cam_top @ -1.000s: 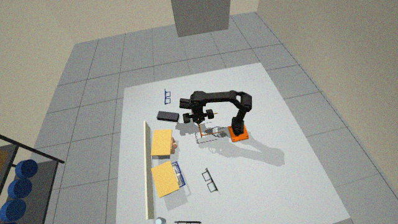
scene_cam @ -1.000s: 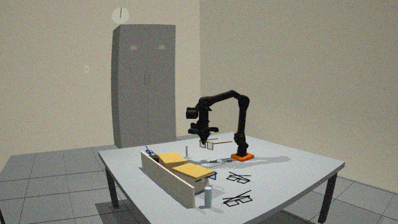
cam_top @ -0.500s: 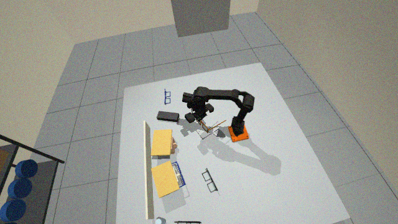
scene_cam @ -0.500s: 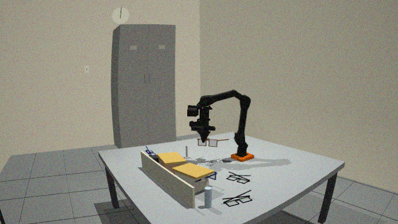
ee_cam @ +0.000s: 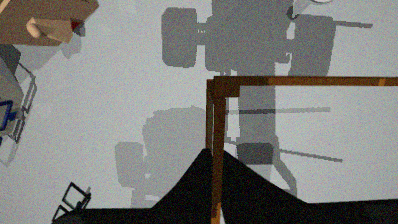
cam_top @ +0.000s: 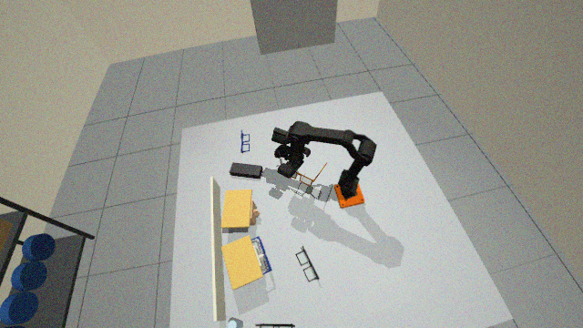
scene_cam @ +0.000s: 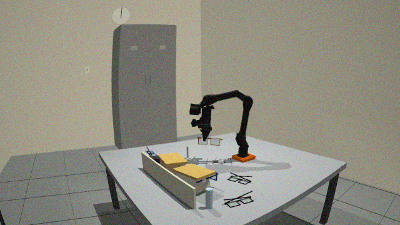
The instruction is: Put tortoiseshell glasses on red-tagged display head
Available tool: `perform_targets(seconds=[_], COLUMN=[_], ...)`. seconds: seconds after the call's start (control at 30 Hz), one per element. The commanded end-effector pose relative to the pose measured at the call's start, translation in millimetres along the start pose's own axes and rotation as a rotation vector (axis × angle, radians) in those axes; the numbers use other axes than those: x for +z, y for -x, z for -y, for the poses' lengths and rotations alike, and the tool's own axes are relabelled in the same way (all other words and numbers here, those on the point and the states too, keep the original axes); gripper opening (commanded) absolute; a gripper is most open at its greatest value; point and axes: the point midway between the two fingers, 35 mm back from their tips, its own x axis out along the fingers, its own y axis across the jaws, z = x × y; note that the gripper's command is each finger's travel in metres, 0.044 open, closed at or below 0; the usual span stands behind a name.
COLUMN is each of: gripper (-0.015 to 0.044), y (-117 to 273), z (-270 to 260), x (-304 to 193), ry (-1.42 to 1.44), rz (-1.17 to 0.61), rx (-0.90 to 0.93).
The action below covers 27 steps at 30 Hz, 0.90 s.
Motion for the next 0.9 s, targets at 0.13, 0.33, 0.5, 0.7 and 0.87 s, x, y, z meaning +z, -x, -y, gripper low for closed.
perform_targets(seconds=[0.13, 0.33, 0.5, 0.7, 0.87], gripper=[0.0000, 0.0000, 0.0000, 0.0000, 0.0000], y=[6.9, 11.9, 16.1, 21.3, 25.6], z=[7.2, 12.2, 16.4, 21.2, 25.2], x=[-0.6, -0.3, -0.1, 0.0, 0.0], ry=[0.235, 0.405, 0.547, 0.717, 0.859], rz=[0.028, 0.058, 0.089, 0.131, 0.169], rx=[0.044, 0.067, 0.082, 0.092, 0.095])
